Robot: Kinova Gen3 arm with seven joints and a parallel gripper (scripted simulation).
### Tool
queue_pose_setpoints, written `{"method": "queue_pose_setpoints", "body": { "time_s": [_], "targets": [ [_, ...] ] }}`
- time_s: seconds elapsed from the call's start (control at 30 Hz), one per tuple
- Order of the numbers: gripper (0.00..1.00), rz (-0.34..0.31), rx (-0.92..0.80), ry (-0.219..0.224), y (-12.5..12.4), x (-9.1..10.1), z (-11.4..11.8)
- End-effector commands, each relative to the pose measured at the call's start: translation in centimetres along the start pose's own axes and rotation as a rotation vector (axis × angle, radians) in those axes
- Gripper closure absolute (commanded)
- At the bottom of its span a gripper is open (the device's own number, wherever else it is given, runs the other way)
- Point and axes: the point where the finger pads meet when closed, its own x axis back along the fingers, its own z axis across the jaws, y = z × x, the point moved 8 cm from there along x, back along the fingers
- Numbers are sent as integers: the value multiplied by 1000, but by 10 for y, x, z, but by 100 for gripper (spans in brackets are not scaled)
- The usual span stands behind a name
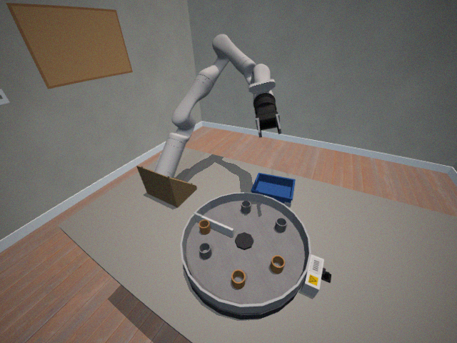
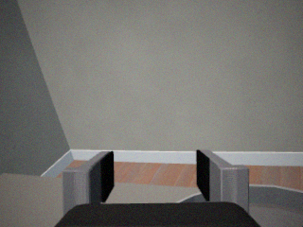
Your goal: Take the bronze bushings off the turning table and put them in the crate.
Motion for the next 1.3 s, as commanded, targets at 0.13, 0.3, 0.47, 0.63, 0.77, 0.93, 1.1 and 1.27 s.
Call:
{"method": "queue_pose_setpoints", "body": {
  "time_s": [0.13, 0.3, 0.47, 0.63, 0.77, 0.93, 1.1, 1.27],
  "targets": [
    [0, -207, 2, 46, -22, -2, -2],
    [0, -207, 2, 46, -22, -2, -2],
    [0, -207, 2, 46, -22, -2, -2],
    [0, -449, 14, 98, -33, -6, -9],
    [0, -449, 14, 98, -33, -6, -9],
    [0, -449, 14, 98, -33, -6, -9],
    [0, -544, 15, 119, -39, -9, -11],
    [0, -686, 14, 152, -49, -16, -14]
  ]
}}
